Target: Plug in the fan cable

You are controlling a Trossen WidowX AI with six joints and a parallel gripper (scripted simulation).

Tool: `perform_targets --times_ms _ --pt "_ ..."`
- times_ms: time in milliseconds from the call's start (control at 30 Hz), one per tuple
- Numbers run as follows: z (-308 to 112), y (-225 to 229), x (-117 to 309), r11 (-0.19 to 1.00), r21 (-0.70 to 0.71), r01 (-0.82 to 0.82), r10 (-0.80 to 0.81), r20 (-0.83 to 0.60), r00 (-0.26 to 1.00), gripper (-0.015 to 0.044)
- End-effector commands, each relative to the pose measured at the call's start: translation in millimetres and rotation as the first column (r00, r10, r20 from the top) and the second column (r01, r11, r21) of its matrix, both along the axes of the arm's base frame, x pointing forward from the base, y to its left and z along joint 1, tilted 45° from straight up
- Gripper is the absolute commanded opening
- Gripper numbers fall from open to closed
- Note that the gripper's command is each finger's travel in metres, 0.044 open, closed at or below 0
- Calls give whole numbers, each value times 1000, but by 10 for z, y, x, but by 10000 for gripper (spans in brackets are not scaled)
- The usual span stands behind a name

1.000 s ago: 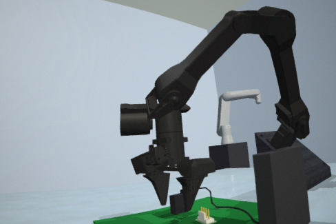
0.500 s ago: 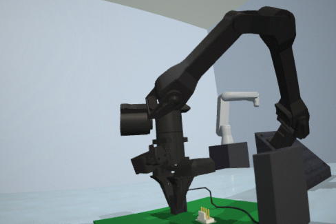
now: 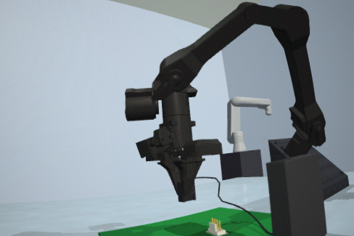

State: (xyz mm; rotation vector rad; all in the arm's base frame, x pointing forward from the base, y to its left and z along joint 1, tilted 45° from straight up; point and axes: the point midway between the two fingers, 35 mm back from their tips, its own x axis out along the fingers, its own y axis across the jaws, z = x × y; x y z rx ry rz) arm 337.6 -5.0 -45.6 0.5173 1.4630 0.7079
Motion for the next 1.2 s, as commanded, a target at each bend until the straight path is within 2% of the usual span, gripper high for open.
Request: perform_targets --times_ms 0,267,533,833,1167 --pt "56 34 3 998 -10 68 -69 -72 995 0" --pt "149 127 -5 965 -52 257 -262 -259 930 0" --pt "241 219 -17 896 -128 425 -436 -425 793 0" --pt "341 323 -38 783 -246 571 -593 -571 568 0" --pt "450 439 -69 626 -406 666 -702 -665 254 0"
